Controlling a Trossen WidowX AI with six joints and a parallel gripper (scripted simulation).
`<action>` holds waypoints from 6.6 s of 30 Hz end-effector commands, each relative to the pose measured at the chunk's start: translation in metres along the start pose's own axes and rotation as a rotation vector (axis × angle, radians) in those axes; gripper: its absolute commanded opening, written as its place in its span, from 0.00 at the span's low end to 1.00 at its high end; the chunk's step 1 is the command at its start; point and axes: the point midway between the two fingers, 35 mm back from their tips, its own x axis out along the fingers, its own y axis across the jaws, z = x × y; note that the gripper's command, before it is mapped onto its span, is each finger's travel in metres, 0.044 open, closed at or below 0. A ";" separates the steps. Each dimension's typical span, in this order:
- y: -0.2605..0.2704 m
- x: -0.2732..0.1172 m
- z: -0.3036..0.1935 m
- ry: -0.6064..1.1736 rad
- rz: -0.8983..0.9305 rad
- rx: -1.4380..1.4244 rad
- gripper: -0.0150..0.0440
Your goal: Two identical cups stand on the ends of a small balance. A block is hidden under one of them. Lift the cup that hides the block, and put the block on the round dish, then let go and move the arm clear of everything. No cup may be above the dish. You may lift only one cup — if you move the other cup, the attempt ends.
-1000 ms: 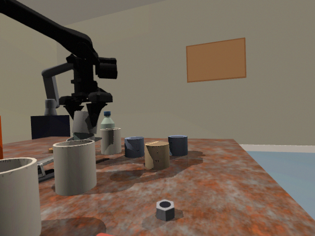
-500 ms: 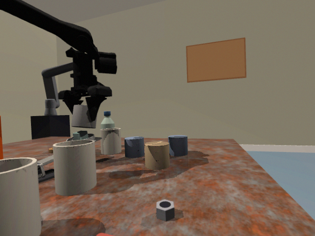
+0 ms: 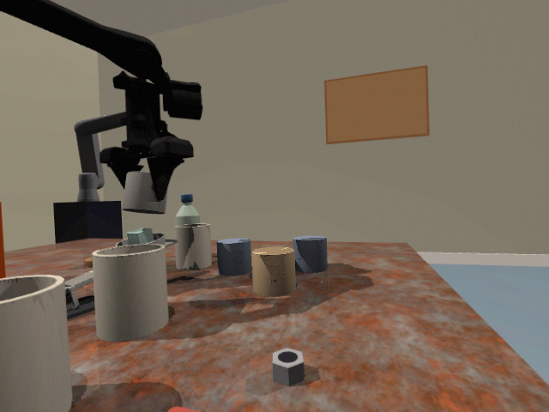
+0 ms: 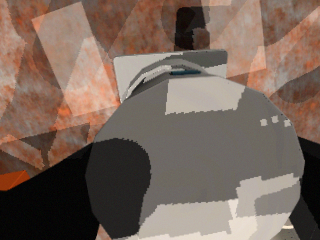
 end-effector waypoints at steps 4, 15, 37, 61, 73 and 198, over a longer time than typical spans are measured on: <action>0.001 -0.012 0.000 -0.005 0.000 0.004 0.25; 0.002 -0.016 -0.002 0.001 0.000 0.000 0.25; 0.002 -0.016 -0.002 0.001 0.000 0.000 0.25; 0.002 -0.016 -0.002 0.001 0.000 0.000 0.25; 0.051 0.014 0.046 -0.010 0.001 -0.001 0.25; 0.002 0.075 -0.015 0.000 -0.001 -0.008 0.56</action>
